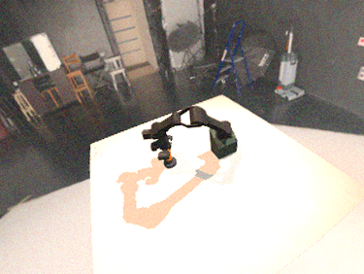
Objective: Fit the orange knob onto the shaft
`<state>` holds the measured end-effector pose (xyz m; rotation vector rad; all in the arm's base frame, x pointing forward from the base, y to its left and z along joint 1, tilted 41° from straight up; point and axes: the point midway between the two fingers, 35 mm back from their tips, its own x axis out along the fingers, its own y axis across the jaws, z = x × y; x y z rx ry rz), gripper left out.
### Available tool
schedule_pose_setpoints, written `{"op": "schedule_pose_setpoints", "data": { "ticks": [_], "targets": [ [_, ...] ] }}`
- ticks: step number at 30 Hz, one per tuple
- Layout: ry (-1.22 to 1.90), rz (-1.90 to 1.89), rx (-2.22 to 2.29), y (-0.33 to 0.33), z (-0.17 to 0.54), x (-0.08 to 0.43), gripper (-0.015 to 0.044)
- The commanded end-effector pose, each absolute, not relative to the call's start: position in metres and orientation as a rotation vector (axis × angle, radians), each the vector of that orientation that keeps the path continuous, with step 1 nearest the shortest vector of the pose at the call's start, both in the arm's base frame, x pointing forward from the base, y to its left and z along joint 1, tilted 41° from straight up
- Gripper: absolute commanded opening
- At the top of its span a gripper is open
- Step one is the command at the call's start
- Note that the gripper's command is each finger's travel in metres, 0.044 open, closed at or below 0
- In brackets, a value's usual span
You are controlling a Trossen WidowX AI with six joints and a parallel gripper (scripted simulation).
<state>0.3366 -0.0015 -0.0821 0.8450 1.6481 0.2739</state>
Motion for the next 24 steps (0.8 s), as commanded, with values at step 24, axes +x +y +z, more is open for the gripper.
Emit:
{"op": "schedule_pose_setpoints", "data": {
  "ticks": [24],
  "targets": [
    [1.651, 0.255, 0.844, -0.0049, -0.0855, 0.3370, 0.0000]
  ]
}}
